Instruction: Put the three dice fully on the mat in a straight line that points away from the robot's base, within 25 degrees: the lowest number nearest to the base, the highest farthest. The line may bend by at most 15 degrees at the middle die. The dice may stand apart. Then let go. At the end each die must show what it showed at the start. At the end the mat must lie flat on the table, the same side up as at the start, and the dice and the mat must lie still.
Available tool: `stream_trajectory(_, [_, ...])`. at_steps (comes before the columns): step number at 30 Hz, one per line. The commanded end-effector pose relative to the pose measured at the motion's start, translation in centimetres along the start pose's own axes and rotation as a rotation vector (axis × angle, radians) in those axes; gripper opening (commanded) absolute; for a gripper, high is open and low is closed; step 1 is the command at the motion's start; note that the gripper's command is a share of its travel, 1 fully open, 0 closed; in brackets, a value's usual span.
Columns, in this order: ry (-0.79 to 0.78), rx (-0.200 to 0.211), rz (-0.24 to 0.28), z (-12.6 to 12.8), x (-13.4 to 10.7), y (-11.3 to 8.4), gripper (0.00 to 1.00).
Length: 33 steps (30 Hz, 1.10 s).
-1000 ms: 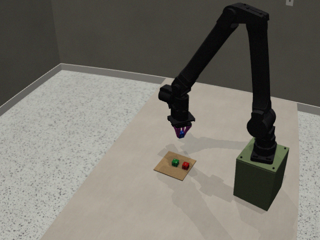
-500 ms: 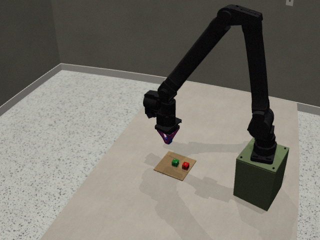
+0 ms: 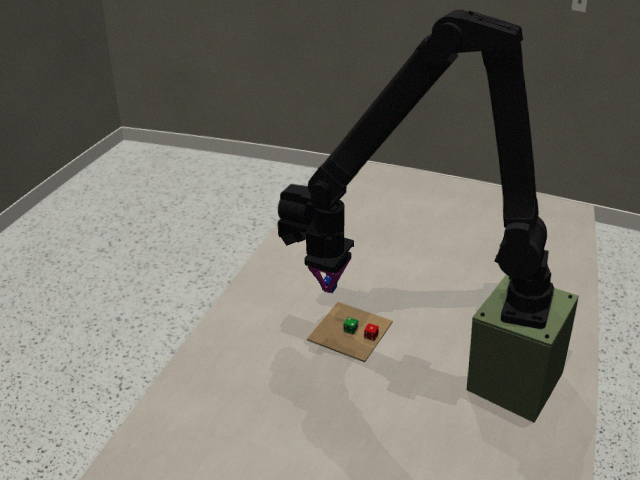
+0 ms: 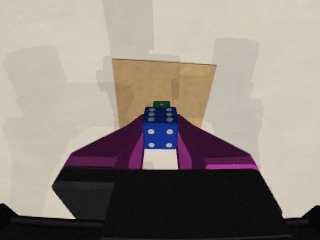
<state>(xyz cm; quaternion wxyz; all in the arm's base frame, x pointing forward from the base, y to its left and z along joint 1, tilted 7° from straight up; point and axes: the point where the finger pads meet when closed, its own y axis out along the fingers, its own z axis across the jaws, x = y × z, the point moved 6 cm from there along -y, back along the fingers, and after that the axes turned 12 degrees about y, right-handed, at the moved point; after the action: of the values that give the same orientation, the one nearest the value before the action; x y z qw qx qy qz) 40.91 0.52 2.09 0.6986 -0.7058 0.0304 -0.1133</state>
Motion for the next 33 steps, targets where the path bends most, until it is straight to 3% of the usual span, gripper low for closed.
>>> stream_trajectory(1, [-0.018,-0.002,-0.006,0.2,0.3,-0.2,0.2])
stream_trajectory(13, [-0.007,0.001,-0.019,0.0,0.8,1.8,0.2])
stream_trajectory(27, [-0.001,0.003,-0.034,-0.2,1.7,7.9,0.2])
stream_trajectory(33, [-0.003,0.004,-0.033,-0.1,1.6,9.1,0.2])
